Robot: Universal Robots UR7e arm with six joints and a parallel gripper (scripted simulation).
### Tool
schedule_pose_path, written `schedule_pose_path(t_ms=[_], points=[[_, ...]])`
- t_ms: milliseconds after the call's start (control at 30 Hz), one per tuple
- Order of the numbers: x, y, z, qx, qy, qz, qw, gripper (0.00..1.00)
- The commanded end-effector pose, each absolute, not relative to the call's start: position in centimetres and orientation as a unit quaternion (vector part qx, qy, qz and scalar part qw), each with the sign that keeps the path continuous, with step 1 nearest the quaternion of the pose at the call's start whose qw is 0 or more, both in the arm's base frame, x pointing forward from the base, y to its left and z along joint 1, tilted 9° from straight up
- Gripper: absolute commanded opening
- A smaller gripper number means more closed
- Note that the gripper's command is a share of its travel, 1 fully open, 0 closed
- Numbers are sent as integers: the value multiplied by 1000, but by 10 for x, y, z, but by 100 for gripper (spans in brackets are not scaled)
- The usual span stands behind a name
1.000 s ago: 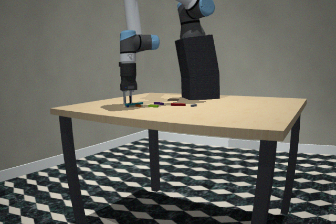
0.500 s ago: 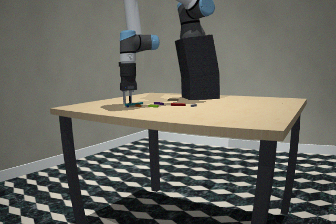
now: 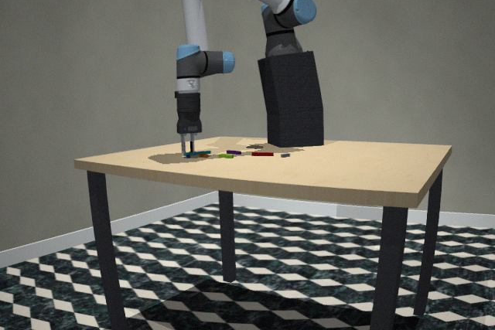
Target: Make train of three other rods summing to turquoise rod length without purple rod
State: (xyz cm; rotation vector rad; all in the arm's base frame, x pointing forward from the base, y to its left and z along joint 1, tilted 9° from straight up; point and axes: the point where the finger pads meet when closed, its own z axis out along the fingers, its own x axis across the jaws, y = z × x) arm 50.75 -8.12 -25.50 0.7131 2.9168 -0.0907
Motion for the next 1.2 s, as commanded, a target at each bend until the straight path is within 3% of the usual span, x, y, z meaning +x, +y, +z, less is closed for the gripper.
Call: schedule_pose_path(t_ms=[0,1167], points=[[509,-82,-255,237,969,-30,70,54],[511,-83,-266,237,969,-30,70,54]])
